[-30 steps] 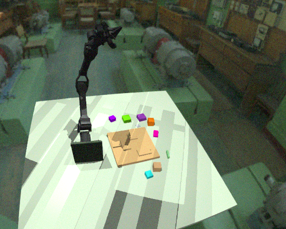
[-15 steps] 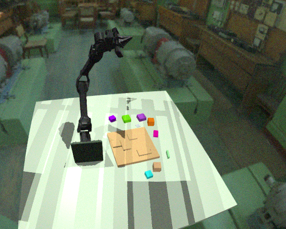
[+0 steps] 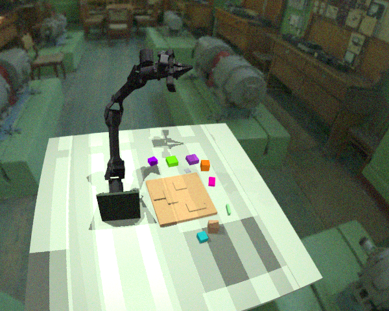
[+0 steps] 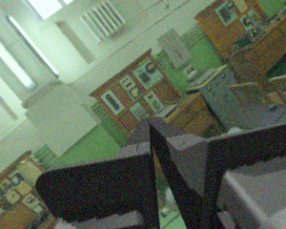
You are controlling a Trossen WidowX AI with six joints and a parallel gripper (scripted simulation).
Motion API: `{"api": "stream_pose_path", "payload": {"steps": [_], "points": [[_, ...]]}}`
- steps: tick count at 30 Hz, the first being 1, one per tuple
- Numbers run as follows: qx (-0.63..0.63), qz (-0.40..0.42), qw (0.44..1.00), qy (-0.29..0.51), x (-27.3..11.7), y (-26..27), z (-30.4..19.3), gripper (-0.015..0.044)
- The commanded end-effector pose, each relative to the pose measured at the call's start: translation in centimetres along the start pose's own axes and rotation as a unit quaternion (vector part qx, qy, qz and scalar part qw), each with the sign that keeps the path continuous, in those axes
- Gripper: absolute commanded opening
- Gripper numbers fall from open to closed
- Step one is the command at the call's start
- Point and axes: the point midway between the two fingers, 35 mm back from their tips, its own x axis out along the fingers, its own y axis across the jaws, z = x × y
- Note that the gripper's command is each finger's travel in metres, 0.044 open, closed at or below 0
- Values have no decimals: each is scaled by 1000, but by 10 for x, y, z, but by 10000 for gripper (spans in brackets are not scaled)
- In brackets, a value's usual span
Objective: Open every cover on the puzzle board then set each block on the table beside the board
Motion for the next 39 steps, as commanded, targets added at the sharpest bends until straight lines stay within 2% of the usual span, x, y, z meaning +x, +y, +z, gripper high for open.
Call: {"api": "stream_pose_path", "payload": {"steps": [1, 21, 39], "points": [[-9, -18, 1000, 24, 11, -16, -15, 0], [-65, -85, 985, 139, 42, -79, -88, 0], [-123, -130, 948, 262, 50, -137, -166, 0]]}}
